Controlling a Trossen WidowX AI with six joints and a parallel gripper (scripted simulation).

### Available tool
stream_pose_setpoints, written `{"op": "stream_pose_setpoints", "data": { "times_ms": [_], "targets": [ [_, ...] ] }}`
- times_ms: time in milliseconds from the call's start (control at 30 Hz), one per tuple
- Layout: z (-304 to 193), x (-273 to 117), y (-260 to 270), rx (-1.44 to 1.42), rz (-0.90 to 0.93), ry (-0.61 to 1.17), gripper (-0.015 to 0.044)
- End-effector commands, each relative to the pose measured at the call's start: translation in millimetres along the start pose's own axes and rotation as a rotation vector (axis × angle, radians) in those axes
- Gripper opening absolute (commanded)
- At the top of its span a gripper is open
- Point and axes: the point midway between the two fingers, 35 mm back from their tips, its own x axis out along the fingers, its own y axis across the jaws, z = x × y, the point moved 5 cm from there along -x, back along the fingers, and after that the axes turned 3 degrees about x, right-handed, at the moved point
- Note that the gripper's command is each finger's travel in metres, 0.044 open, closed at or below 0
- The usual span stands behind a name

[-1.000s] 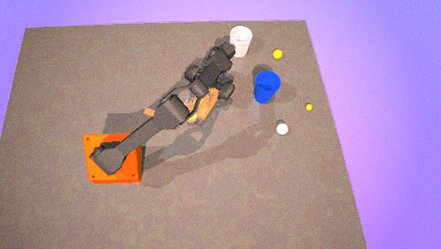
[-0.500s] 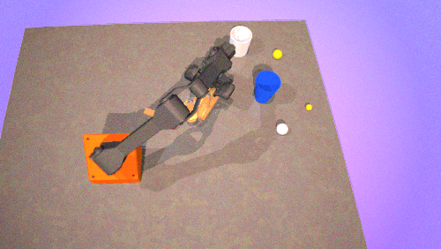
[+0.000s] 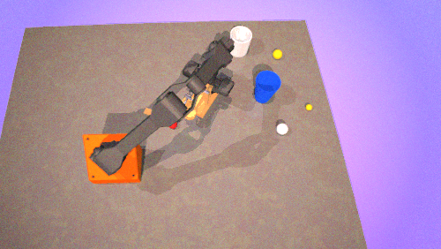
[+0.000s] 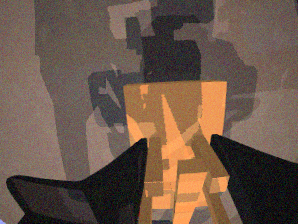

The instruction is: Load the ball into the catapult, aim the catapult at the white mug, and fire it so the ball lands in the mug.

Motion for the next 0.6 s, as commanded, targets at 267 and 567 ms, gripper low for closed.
{"op": "stream_pose_setpoints", "data": {
  "times_ms": [267,567],
  "targets": [
    [3,-18,-3,0.010,-0.004,-0.029,0.0000],
    [3,-3,-3,0.007,-0.006,-0.027,0.0000]
  ]
}}
